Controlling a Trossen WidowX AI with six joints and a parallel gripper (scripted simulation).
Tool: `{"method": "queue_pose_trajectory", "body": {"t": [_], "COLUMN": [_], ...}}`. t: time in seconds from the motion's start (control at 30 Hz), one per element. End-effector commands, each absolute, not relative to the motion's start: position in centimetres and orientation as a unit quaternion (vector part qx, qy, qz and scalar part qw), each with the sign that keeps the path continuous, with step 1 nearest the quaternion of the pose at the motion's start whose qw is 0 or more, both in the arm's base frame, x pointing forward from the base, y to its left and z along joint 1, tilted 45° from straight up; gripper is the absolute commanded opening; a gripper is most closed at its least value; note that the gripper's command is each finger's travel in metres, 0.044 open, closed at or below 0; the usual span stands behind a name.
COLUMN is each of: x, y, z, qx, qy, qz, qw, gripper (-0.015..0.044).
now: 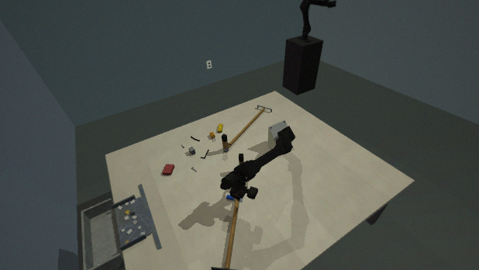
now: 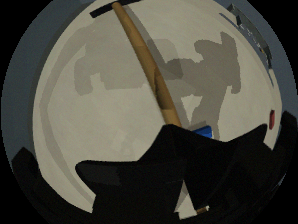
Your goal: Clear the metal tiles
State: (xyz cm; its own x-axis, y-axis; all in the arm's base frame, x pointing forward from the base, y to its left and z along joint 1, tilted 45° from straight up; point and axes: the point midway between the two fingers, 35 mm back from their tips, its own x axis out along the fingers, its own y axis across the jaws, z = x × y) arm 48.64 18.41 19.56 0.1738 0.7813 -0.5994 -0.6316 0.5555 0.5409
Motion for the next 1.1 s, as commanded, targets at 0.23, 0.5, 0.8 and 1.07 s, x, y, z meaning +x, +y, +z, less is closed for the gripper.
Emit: {"method": "queue_pose_trajectory", "body": {"t": [0.23, 0.5, 0.8, 1.07], "x": [48.2, 45.8, 44.2, 44.6], "y": [16.2, 14.6, 13.7, 14.8], "z": [21.9, 24.8, 26.4, 25.3], "qx": [0.085, 0.085, 0.085, 0.088], "qy": [0.443, 0.443, 0.444, 0.448], "qz": [0.466, 0.466, 0.466, 0.462], "qw": [0.761, 0.761, 0.761, 0.76], "gripper": [0.0, 0.0, 0.0, 0.0]}}
